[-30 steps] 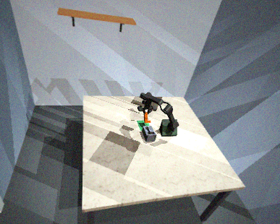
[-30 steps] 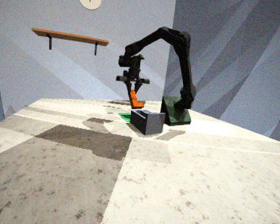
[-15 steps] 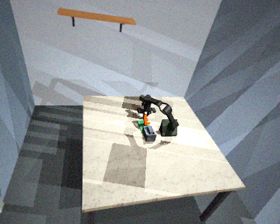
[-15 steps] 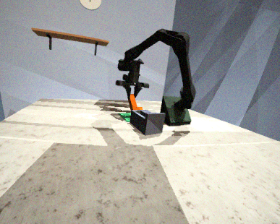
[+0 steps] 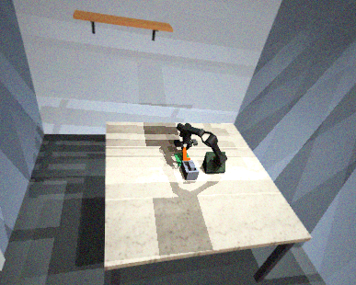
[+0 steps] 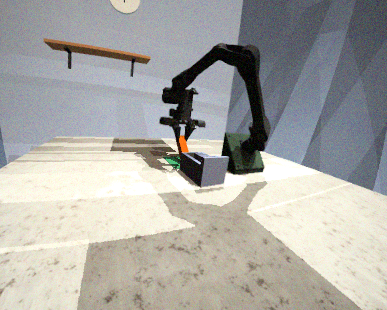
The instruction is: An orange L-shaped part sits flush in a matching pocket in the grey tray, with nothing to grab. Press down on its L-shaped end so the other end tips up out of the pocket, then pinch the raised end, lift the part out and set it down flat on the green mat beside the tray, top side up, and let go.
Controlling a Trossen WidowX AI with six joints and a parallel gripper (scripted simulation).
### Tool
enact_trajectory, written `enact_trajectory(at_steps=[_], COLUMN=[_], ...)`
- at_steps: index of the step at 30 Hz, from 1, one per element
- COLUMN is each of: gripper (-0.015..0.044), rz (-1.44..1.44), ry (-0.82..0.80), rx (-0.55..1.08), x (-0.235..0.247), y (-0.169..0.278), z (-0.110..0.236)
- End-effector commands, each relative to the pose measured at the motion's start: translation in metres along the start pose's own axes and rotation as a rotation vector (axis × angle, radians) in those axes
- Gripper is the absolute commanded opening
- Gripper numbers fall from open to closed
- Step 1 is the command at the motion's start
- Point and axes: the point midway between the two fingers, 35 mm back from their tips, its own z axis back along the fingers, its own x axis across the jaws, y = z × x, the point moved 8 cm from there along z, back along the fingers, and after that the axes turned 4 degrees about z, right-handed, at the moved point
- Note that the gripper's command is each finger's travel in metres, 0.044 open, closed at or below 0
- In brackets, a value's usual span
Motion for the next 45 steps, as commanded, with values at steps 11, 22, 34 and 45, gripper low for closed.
enact_trajectory(at_steps=[11, 22, 34, 45], gripper=[0.0, 0.0236, 0.04, 0.04], rz=[-0.007, -0.003, -0.009, -0.016], ry=[-0.003, 0.001, -0.001, -0.013], rx=[0.005, 0.004, 0.002, -0.001], x=[-0.001, -0.001, -0.002, -0.003], y=[0.0, 0.0, -0.001, -0.003], z=[-0.004, -0.004, 0.083, 0.08])
